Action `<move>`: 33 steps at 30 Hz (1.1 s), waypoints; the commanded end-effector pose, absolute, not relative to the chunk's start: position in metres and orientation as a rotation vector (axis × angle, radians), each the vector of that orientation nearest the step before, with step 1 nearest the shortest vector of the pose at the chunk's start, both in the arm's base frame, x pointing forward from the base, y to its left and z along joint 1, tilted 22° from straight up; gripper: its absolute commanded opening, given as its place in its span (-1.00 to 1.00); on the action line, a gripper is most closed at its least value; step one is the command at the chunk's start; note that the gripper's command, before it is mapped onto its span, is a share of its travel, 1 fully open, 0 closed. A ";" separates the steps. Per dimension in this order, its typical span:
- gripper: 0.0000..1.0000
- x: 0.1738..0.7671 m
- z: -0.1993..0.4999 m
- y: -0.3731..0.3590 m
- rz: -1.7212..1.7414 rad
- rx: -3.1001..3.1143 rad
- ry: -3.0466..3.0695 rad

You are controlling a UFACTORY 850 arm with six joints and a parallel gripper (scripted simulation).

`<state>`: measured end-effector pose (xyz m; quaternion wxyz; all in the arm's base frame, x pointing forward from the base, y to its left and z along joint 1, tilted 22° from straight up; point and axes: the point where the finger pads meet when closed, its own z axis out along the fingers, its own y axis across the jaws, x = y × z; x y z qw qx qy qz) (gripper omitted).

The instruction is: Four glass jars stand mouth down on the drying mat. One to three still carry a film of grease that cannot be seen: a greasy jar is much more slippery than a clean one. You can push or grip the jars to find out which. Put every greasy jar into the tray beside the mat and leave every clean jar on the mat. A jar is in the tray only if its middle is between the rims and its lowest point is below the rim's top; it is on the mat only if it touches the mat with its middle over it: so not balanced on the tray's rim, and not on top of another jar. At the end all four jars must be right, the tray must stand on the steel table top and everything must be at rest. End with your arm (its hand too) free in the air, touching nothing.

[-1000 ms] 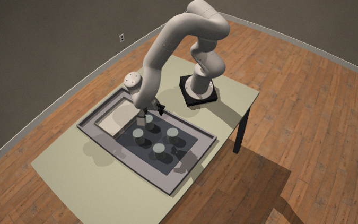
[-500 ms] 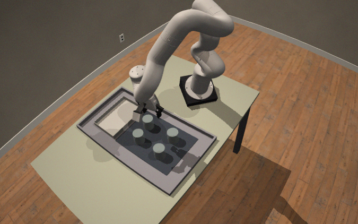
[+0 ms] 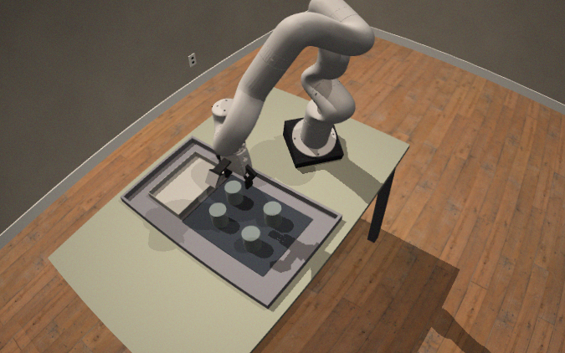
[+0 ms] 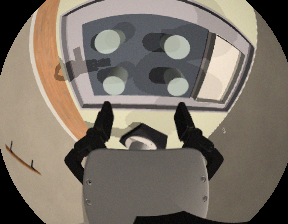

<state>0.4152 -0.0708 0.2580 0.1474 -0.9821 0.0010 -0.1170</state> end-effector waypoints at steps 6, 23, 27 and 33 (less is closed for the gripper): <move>-1.00 0.417 0.259 -0.071 -0.357 -2.824 0.028; -1.00 0.419 0.251 -0.069 -0.357 -2.824 0.028; -1.00 0.423 0.236 -0.064 -0.357 -2.824 0.028; -1.00 0.435 0.190 -0.050 -0.357 -2.824 0.028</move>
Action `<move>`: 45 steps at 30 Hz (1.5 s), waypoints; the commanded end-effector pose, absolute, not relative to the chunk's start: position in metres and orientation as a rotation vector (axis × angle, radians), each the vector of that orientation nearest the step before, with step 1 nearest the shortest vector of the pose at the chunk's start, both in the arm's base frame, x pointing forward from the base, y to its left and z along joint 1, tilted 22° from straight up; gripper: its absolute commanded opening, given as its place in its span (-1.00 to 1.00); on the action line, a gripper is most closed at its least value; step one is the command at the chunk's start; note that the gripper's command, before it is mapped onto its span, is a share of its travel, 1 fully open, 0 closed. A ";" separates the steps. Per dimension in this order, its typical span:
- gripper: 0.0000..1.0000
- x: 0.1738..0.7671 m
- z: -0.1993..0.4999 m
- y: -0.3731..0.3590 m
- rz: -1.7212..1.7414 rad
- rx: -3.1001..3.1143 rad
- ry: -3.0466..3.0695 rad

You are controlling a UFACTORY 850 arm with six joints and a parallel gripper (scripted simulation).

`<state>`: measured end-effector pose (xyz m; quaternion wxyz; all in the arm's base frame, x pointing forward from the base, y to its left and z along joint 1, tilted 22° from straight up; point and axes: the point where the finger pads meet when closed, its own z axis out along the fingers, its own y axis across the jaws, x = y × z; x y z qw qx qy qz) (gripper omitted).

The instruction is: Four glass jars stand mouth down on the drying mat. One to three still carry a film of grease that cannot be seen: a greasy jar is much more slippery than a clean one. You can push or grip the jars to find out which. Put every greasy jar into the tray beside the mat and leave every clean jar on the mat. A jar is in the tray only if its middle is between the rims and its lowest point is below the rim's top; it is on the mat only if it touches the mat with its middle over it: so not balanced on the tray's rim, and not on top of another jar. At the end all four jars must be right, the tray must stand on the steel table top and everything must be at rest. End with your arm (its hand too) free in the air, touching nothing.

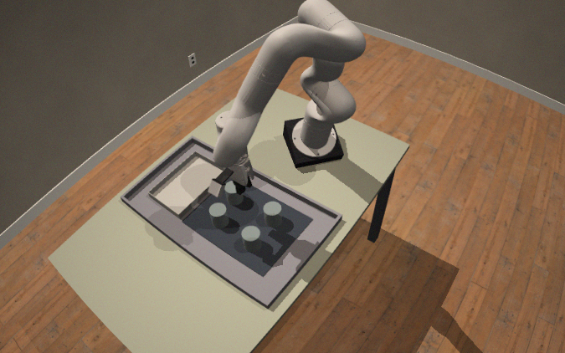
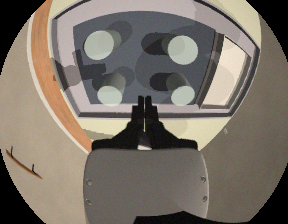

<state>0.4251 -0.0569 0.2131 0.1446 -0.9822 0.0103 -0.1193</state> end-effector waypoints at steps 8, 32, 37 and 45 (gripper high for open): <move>-1.00 0.437 0.174 -0.077 -0.357 -2.824 0.028; -1.00 0.454 0.098 -0.102 -0.357 -2.824 0.028; -1.00 0.457 0.089 -0.100 -0.357 -2.824 0.028; -1.00 0.457 0.089 -0.100 -0.357 -2.824 0.028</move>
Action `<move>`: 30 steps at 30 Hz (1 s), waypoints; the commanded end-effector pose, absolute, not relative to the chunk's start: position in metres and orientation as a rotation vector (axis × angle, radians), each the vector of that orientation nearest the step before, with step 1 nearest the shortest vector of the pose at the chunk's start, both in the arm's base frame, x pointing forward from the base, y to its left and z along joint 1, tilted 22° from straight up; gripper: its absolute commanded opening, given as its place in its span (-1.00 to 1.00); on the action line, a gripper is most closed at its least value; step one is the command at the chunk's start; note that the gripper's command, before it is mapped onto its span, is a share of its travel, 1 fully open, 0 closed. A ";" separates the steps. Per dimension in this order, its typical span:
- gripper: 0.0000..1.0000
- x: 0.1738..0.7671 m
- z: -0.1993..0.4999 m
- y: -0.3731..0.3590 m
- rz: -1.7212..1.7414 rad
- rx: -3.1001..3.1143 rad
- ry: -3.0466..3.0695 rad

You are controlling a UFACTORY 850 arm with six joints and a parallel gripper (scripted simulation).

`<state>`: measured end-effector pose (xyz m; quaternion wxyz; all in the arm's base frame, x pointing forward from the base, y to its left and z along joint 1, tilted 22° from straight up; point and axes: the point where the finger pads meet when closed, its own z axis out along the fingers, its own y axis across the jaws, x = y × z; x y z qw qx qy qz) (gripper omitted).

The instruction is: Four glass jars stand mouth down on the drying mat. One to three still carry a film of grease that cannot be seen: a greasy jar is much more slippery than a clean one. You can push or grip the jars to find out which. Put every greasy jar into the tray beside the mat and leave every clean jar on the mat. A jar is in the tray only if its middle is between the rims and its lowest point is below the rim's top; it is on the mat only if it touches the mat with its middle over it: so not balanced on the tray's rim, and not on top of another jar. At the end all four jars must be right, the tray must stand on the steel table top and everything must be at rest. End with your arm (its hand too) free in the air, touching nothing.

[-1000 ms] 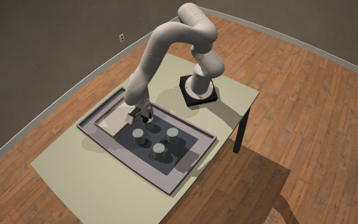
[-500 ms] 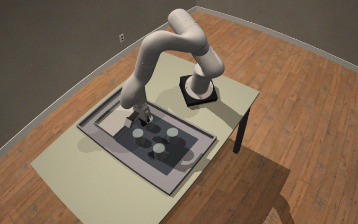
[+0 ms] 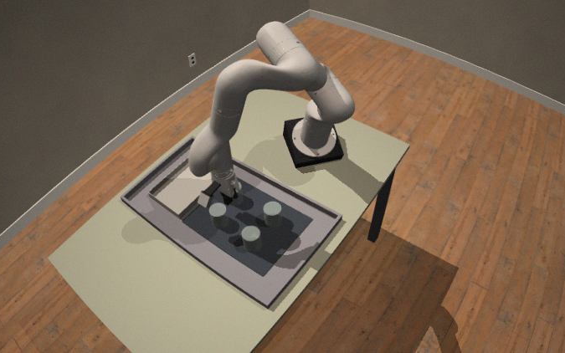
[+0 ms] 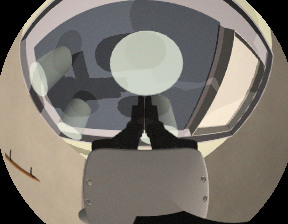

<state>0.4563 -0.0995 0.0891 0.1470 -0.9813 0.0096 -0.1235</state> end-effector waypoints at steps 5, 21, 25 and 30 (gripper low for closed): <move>-1.00 0.458 0.090 -0.100 -0.357 -2.824 0.028; -1.00 0.459 0.090 -0.100 -0.357 -2.824 0.028; -1.00 0.460 0.090 -0.100 -0.357 -2.824 0.028; -1.00 0.461 0.090 -0.100 -0.357 -2.824 0.028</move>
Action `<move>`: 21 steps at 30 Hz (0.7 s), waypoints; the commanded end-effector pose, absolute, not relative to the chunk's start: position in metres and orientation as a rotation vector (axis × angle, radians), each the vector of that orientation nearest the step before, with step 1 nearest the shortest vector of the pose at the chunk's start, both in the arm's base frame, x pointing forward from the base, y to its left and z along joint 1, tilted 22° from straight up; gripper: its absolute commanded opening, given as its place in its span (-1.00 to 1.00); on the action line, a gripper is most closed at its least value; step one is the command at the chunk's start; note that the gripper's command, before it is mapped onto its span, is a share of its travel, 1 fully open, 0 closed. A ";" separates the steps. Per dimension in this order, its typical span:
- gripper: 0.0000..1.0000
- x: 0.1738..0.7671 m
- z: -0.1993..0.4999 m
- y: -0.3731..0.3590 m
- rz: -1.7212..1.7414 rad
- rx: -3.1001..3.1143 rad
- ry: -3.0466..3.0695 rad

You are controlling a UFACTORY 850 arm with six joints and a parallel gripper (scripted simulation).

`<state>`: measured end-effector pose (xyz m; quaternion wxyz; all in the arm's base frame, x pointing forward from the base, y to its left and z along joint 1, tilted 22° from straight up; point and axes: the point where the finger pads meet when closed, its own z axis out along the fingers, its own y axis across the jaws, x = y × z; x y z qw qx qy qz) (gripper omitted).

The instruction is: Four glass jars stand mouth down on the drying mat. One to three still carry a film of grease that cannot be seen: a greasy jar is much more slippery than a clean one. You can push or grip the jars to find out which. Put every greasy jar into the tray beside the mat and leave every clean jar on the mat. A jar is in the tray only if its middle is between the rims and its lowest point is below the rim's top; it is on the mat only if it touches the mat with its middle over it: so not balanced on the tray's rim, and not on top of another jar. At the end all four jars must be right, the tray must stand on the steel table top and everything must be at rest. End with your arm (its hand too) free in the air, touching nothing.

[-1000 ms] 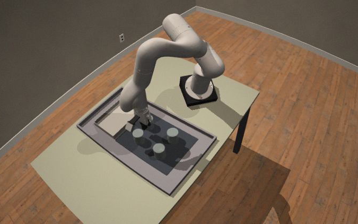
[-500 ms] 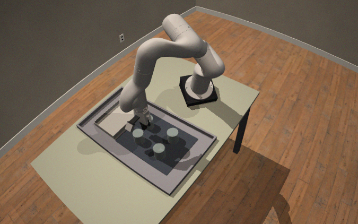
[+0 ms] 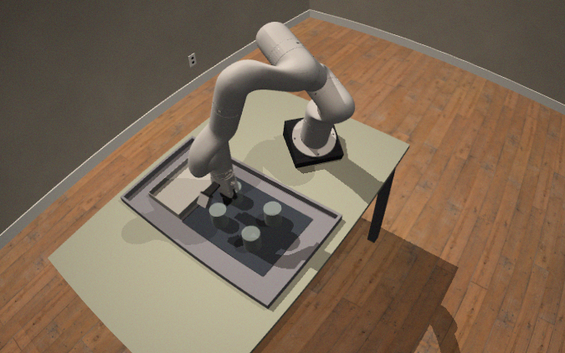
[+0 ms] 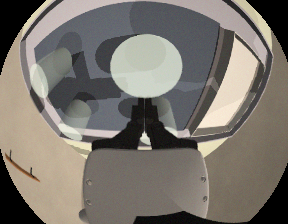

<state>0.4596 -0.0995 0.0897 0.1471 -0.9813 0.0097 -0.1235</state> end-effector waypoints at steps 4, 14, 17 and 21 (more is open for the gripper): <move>-1.00 0.461 0.090 -0.100 -0.357 -2.824 0.028; -1.00 0.462 0.091 -0.100 -0.357 -2.824 0.028; -1.00 0.463 0.091 -0.100 -0.357 -2.824 0.028; -1.00 0.463 0.091 -0.100 -0.357 -2.824 0.028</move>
